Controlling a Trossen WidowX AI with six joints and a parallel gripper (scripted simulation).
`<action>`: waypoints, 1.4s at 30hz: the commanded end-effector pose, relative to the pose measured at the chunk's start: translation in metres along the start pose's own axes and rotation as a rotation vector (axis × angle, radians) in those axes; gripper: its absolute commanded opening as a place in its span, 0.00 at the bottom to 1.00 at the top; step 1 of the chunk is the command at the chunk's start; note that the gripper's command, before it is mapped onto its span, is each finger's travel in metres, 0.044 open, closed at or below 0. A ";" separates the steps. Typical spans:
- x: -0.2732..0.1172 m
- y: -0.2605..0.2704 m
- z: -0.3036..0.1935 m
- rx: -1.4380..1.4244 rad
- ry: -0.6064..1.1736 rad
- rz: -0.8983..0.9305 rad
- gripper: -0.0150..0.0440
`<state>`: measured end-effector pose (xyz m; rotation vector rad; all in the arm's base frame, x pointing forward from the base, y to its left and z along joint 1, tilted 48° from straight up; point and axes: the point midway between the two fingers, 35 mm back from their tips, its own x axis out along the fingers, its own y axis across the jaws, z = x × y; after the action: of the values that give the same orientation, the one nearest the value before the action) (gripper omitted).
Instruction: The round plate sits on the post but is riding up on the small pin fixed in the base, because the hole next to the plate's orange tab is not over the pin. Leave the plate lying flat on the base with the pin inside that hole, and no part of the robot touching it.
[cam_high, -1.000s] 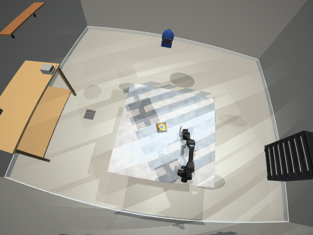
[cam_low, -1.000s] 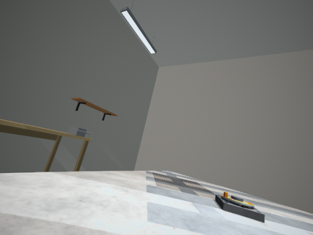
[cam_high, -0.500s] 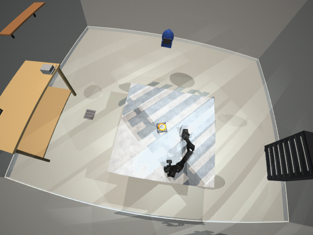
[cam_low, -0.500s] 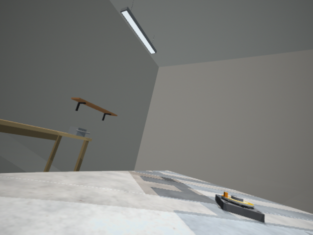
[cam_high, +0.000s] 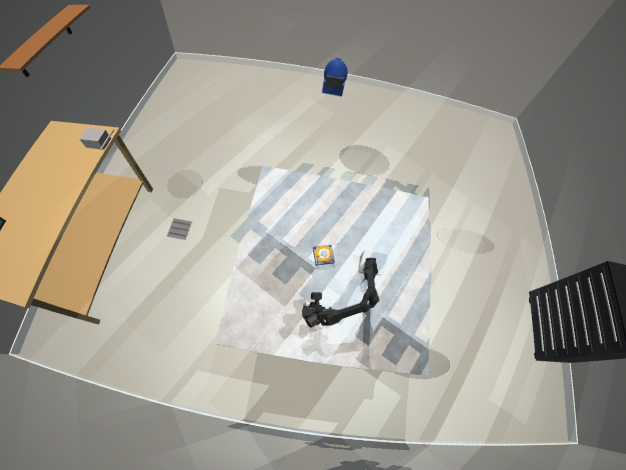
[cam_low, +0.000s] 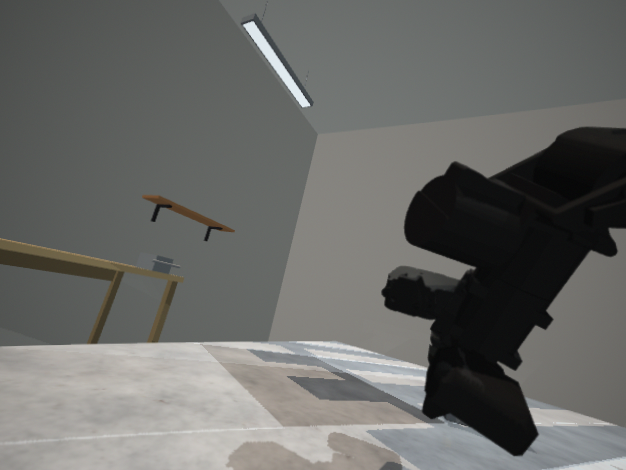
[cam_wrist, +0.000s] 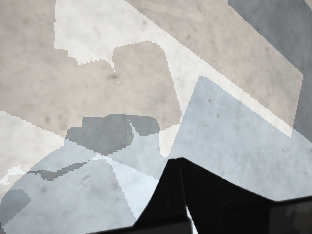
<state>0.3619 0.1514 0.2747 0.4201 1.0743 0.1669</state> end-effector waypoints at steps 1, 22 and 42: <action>0.031 -0.063 0.010 0.007 0.112 -0.054 0.25; 0.095 -0.324 -0.045 0.144 0.394 0.315 0.25; 0.134 -0.323 -0.066 0.172 0.373 0.369 0.25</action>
<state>0.3437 -0.0926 0.0152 0.7530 1.3745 0.4939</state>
